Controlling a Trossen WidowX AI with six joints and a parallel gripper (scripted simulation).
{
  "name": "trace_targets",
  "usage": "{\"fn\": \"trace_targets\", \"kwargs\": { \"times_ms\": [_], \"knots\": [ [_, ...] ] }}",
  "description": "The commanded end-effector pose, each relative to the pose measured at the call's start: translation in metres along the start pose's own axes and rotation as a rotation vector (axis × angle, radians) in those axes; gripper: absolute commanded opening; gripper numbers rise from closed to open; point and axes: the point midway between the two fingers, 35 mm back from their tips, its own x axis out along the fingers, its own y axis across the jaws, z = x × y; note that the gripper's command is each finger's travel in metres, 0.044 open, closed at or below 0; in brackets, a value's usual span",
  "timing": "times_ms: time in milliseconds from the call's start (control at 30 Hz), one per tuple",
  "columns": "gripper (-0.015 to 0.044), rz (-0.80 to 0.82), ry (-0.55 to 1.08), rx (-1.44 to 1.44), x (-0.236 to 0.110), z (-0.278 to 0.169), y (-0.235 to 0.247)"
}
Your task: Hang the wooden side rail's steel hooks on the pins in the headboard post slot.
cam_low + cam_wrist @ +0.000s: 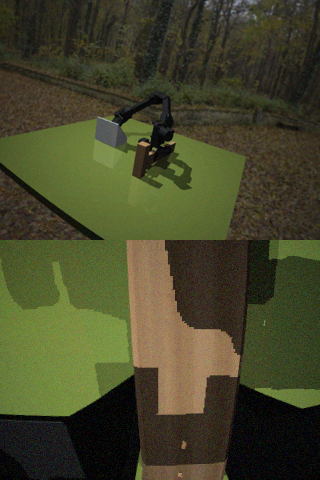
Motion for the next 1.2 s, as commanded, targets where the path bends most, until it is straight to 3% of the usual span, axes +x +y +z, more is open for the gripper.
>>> {"fn": "trace_targets", "kwargs": {
  "times_ms": [0,1167],
  "knots": [
    [0.0,-0.014,0.006,0.003,-0.0045,-0.0049,-0.0003],
    [0.0,-0.014,0.006,0.003,-0.0056,-0.008,-0.002]
  ]
}}
